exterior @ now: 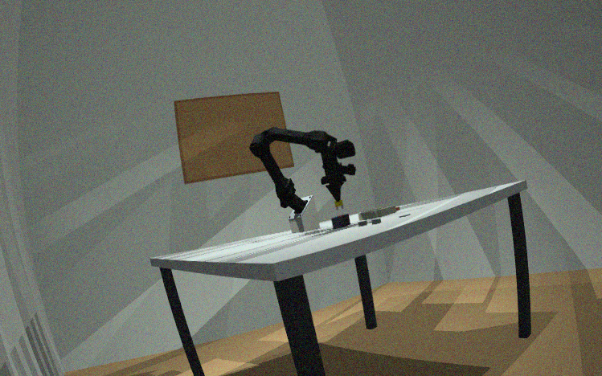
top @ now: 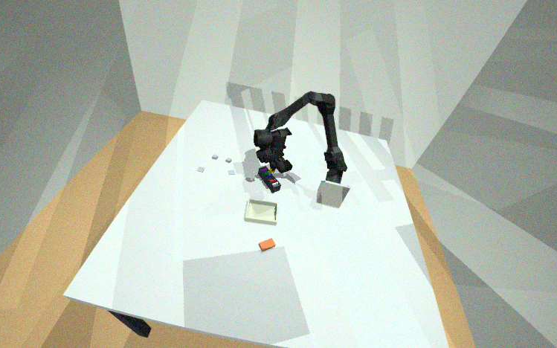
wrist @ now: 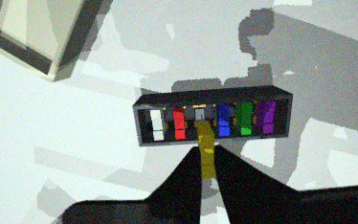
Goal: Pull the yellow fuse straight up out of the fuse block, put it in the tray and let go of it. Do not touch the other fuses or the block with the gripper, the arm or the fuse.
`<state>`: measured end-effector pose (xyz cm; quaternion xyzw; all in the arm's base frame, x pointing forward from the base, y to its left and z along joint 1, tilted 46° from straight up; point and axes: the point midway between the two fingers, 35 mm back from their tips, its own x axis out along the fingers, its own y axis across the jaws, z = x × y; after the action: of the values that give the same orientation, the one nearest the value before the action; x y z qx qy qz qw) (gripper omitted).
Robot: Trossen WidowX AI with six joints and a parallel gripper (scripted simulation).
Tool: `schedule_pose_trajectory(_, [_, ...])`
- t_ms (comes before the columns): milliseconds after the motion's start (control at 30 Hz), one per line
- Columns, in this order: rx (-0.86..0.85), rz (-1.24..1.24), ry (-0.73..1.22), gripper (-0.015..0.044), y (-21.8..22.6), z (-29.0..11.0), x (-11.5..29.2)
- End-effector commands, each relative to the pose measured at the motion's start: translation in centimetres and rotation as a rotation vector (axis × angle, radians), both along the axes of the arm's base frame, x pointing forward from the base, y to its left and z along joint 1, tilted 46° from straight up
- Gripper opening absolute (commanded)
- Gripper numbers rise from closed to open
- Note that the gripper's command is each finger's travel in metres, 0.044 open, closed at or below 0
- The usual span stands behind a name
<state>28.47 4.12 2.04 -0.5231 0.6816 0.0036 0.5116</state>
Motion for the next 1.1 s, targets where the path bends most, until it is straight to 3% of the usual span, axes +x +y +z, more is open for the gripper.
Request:
schedule_pose_trajectory(0, [0.008,0.001,0.0,0.0,1.2,-0.8,0.3])
schedule_pose_trajectory(1067, [0.015,0.0,-0.002,0.0,13.2,-12.9,-1.2])
